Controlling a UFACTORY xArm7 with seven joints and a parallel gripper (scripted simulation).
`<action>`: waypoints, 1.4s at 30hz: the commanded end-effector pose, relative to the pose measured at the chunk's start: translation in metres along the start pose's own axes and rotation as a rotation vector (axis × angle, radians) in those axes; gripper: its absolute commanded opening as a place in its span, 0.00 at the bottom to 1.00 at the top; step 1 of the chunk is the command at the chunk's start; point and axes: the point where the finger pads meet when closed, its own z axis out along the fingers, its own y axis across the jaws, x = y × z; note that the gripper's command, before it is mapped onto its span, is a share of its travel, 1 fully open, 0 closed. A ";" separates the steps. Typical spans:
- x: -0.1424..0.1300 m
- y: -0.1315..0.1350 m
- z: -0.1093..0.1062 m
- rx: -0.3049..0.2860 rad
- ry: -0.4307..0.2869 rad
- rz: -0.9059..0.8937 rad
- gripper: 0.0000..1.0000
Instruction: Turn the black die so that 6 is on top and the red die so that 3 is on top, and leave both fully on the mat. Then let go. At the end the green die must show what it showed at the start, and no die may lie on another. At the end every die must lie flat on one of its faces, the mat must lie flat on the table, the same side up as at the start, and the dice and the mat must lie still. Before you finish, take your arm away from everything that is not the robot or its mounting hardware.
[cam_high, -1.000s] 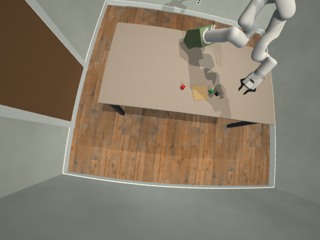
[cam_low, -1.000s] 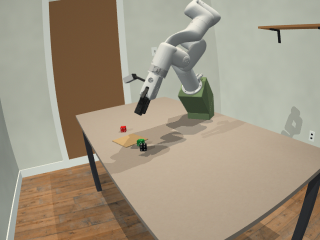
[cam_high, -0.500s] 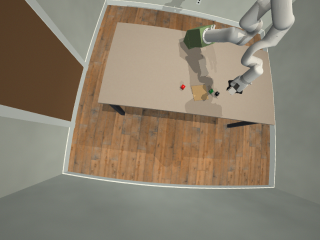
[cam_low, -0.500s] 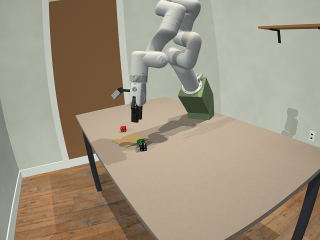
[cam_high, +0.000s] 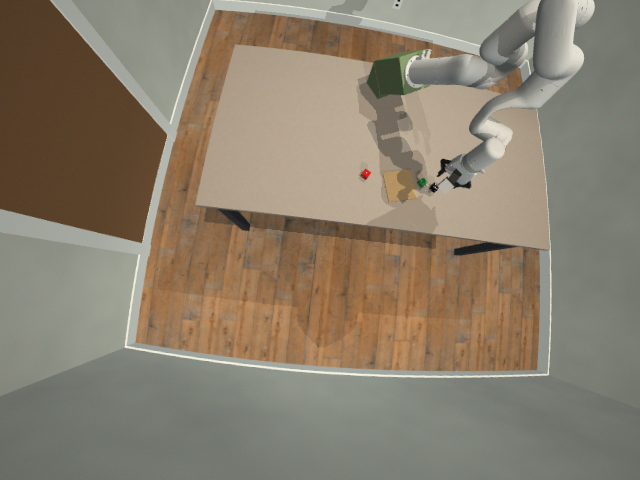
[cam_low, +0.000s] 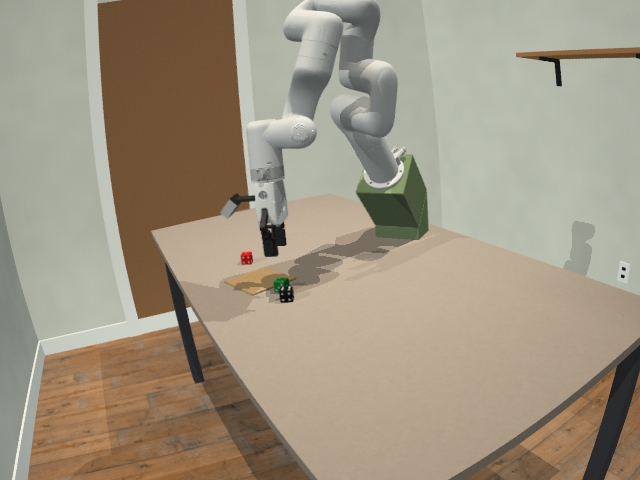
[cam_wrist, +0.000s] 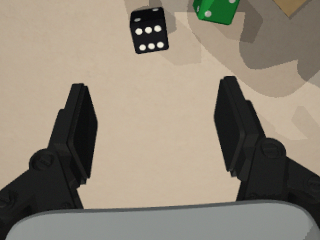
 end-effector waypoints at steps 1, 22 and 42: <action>0.001 0.000 0.001 0.005 -0.003 -0.002 1.00; -0.002 -0.002 0.007 0.005 -0.001 0.386 1.00; -0.007 -0.002 0.019 0.004 -0.003 0.972 1.00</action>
